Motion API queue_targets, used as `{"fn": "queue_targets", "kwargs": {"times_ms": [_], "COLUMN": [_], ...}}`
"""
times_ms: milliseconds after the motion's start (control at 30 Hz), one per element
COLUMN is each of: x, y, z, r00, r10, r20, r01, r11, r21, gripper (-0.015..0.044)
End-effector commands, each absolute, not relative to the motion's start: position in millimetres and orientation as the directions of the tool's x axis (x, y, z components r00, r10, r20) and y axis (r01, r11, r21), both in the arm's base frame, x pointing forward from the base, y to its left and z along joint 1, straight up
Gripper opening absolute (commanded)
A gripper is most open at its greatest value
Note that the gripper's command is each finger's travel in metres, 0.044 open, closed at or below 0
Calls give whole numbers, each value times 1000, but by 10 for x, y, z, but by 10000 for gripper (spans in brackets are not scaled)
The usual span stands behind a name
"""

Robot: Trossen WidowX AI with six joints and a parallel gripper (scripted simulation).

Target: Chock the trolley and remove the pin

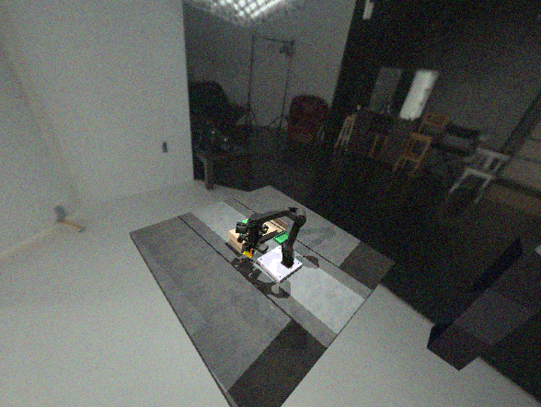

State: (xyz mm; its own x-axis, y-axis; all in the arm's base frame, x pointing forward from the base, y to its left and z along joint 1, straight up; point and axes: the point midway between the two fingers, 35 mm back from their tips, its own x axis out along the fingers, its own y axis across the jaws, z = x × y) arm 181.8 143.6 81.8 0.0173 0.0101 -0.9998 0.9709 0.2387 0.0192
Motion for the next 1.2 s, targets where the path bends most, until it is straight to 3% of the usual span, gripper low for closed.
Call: {"fn": "queue_targets", "kwargs": {"times_ms": [0,1167], "x": [1815,1798], "y": [1436,1436], "z": [963,1887], "r00": [20,20], "r10": [16,16], "r20": [-1000,-1000], "r01": [970,970], "r11": [242,242], "r21": [23,23], "gripper": [0,0]}}
